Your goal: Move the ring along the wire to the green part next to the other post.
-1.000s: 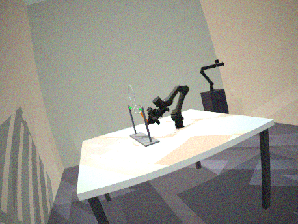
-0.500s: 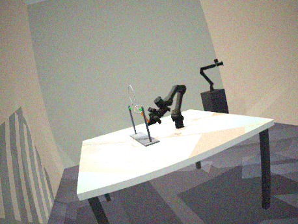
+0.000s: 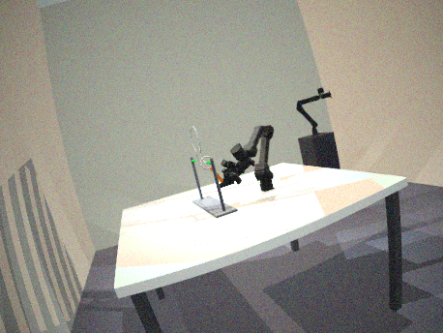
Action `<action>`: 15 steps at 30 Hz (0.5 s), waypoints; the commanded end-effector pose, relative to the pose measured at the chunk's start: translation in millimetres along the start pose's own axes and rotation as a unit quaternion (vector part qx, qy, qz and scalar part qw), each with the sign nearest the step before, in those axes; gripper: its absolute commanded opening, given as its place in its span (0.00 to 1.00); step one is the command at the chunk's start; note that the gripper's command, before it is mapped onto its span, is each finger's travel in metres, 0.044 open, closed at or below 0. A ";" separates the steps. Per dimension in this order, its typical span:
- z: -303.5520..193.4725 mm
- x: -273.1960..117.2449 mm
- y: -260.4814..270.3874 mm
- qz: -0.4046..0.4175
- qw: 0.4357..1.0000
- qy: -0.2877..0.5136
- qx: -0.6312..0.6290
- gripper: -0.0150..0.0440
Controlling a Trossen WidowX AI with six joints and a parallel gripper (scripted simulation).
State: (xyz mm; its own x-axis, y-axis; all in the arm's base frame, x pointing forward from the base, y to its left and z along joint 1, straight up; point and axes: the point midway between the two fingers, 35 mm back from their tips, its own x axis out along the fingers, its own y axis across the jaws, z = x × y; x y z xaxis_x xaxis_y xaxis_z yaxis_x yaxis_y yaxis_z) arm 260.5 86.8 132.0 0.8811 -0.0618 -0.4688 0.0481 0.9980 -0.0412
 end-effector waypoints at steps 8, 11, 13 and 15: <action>1.2 -0.8 10.8 -0.002 1.000 -0.002 0.004 0.00; 1.2 -1.1 13.8 -0.002 1.000 -0.002 0.004 0.00; 1.1 -1.4 15.8 -0.002 1.000 -0.002 0.004 0.00; 1.1 -1.6 17.8 -0.002 1.000 -0.002 0.004 0.00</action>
State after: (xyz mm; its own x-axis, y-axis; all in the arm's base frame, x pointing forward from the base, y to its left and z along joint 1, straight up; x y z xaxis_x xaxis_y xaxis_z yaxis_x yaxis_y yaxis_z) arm 259.6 102.2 132.0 0.8825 -0.0620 -0.4661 0.0496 0.9980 -0.0390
